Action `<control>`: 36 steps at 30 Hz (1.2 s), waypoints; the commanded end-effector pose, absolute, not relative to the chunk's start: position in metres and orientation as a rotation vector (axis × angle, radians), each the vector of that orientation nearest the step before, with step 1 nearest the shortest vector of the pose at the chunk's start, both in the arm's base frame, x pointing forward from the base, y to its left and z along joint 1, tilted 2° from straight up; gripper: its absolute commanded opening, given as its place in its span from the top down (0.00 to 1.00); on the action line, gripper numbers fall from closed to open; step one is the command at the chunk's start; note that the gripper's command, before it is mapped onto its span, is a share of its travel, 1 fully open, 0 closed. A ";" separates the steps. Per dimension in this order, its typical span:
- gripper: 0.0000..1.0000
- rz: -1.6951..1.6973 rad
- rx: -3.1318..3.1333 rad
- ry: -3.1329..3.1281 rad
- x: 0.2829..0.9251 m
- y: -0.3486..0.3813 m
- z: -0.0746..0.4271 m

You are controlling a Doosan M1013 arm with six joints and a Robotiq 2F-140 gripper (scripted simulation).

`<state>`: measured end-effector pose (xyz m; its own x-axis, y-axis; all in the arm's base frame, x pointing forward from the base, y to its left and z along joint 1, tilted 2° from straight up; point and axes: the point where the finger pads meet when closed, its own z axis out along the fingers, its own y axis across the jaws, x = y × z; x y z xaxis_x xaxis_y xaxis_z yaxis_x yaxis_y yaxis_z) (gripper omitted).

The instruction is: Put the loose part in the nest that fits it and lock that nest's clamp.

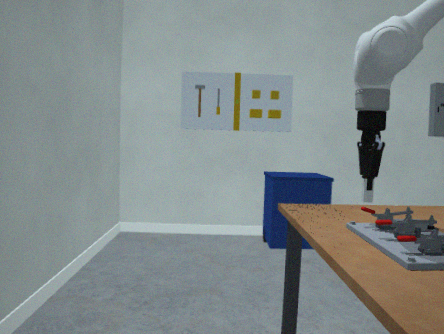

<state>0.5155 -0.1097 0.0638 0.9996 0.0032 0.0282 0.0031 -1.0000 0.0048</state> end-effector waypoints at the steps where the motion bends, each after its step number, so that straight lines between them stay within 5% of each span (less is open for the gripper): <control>1: 0.90 0.044 3.137 0.005 0.516 -0.110 0.063; 36: 0.90 0.044 3.137 0.005 0.516 -0.110 0.051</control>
